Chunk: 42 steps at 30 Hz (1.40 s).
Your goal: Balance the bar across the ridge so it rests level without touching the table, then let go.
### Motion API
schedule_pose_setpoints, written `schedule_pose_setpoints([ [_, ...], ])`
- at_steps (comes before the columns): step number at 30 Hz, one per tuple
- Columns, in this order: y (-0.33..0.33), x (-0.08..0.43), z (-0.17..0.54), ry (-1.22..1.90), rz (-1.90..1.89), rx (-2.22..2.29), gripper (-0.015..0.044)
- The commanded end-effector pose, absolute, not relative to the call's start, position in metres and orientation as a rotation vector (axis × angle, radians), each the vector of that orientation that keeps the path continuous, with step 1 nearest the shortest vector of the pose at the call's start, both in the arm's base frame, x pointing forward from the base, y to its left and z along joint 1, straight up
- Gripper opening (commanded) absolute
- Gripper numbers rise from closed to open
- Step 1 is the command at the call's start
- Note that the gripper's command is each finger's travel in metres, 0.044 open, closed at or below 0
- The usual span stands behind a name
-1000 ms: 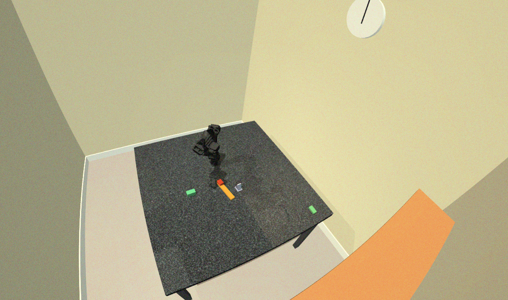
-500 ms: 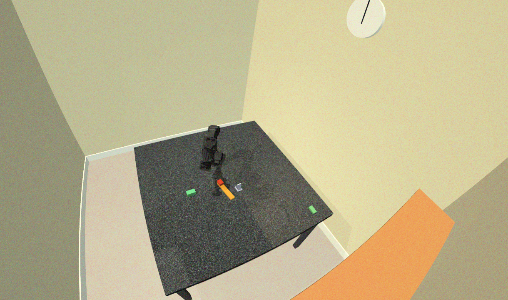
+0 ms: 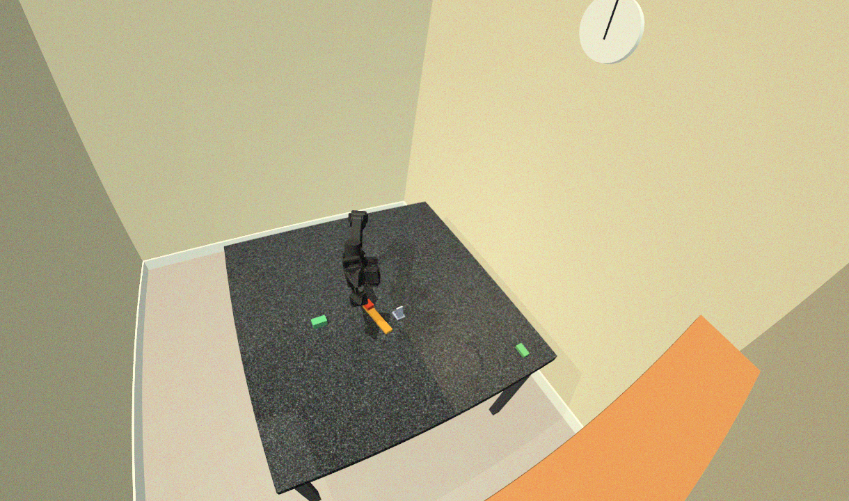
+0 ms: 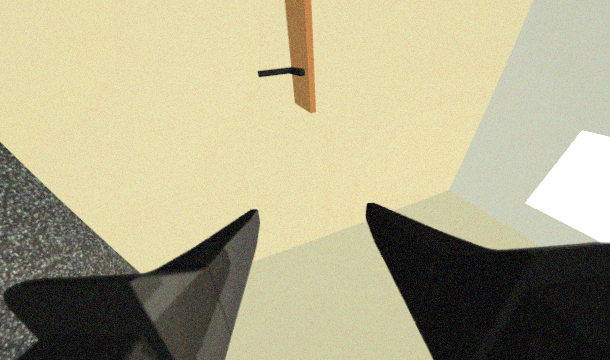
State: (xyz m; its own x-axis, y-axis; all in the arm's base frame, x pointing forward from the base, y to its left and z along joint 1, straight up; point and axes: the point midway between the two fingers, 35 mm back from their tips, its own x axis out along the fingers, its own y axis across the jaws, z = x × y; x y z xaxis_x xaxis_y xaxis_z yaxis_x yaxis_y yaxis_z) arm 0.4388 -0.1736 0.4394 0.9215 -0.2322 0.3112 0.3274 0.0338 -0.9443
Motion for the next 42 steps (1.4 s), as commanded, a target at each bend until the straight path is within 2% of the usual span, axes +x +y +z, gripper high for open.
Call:
schedule_pose_setpoints([
  [1,-0.167,0.452,0.411,0.005,-0.325,-1.355,0.0315],
  [21,-0.119,0.467,0.282,0.45,0.031,-0.849,0.0315],
  [42,-0.06,0.403,0.177,1.031,0.19,-0.406,0.0315],
])
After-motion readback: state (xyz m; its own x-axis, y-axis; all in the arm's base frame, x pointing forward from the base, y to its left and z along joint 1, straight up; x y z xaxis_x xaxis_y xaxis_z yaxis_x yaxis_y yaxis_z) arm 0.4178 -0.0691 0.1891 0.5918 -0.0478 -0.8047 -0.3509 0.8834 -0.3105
